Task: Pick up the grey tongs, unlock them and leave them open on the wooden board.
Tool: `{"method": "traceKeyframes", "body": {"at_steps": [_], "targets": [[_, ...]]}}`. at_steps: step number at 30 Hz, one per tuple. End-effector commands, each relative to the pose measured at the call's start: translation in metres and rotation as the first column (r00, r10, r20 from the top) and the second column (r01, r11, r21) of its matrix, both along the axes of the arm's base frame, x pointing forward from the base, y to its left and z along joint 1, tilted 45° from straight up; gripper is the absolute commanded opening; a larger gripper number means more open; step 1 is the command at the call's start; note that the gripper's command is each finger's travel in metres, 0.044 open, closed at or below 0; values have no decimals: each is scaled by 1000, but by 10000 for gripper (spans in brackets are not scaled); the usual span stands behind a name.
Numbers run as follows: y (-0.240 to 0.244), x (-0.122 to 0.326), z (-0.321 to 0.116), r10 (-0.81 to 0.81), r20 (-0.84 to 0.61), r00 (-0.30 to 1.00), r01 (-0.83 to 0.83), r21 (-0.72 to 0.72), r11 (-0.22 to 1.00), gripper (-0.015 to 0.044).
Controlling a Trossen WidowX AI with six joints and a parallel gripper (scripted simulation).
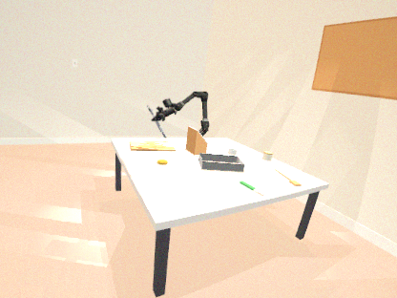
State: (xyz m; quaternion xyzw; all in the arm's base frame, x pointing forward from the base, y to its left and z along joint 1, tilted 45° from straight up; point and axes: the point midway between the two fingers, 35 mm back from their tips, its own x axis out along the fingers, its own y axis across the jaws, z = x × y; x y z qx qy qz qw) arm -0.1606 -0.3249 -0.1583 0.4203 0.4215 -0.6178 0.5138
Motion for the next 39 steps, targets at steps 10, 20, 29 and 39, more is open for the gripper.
{"method": "traceKeyframes", "body": {"at_steps": [10,20,29,39], "targets": [[-6,-5,-19,-38,28,999,34,147,989,-150],[-6,-6,-33,-65,46,997,50,271,961,-150],[-3,-7,-42,-84,54,995,57,382,923,-150],[0,-7,-48,-104,56,993,62,497,865,-150]]}}
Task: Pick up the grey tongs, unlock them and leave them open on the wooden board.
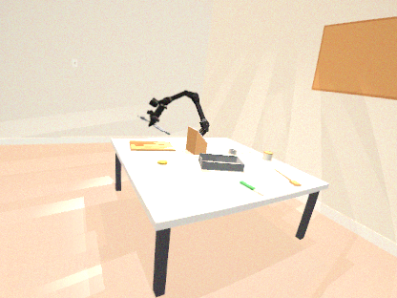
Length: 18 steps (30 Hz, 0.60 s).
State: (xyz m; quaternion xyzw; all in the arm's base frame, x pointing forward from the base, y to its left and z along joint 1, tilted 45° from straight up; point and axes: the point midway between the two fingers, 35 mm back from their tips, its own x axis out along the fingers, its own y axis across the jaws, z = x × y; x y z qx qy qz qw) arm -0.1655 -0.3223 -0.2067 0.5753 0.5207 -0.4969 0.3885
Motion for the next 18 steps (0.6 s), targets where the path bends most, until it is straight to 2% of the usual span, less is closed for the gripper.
{"method": "traceKeyframes", "body": {"at_steps": [1,18], "targets": [[-2,-2,0,-7,-4,1000,7,37,999,-150],[8,0,-3,-15,9,1000,12,253,967,-150]]}}
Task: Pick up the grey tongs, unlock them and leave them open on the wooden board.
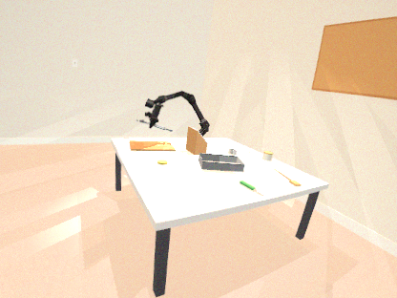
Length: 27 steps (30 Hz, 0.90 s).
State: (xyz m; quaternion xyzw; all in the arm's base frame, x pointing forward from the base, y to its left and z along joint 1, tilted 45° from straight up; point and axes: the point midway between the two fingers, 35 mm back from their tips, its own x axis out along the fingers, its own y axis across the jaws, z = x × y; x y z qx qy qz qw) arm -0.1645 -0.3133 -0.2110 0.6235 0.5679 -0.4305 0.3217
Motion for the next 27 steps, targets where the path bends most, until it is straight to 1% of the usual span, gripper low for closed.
{"method": "traceKeyframes", "body": {"at_steps": [1,21,27], "targets": [[-1,-1,2,-2,-7,1000,2,38,999,-150],[13,1,12,12,1,1000,-12,289,957,-150],[14,1,12,13,1,1000,-13,297,955,-150]]}}
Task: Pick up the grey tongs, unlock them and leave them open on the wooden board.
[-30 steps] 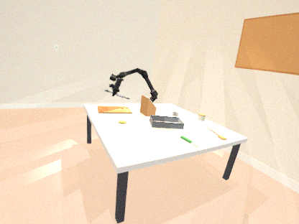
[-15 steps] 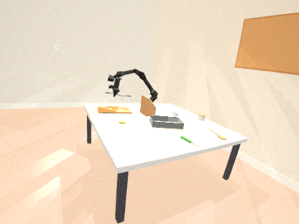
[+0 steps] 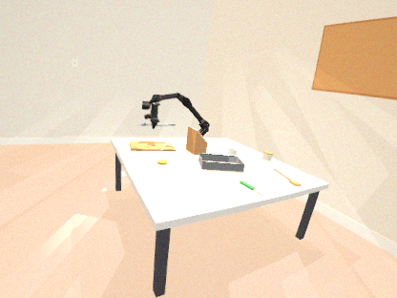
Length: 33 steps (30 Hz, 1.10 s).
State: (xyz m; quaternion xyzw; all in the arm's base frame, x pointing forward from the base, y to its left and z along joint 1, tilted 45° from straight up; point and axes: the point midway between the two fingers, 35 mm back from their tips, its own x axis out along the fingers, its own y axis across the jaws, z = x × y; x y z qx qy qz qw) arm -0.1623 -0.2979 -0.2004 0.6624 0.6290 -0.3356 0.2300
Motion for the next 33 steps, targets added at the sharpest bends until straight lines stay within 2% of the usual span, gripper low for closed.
{"method": "traceKeyframes", "body": {"at_steps": [1,33], "targets": [[-2,-1,2,1,-9,1000,-1,0,1000,-150],[27,-6,-35,7,-5,1000,-7,-14,1000,-150]]}}
